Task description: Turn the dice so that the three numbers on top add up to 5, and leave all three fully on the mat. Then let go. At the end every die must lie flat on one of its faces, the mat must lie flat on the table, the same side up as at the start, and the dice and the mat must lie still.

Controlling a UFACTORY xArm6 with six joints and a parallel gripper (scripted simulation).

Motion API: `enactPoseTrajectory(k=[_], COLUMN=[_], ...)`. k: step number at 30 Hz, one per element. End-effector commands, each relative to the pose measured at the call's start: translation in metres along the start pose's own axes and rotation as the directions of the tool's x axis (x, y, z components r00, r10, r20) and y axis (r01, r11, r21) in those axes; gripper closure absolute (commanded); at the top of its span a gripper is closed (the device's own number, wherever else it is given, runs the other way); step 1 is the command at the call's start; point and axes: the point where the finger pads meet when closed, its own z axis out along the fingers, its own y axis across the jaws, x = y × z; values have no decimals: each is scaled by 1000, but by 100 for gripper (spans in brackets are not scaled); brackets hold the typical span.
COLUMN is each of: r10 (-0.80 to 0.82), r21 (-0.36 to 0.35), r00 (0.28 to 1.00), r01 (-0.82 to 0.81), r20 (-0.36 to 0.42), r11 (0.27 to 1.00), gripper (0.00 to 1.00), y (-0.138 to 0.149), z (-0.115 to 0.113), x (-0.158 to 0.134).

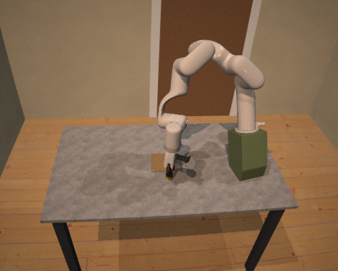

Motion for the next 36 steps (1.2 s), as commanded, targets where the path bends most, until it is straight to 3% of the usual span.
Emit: enactPoseTrajectory(k=[1,19,36], r10=[0,0,0], r21=[-2,-2,-2], r00=[1000,1000,1000], r01=[0,0,0], r20=[2,2,2], r11=[1000,1000,1000], gripper=[53,53,53], y=[1,1,1], z=[-1,4,31], x=[-1,-1,-1])
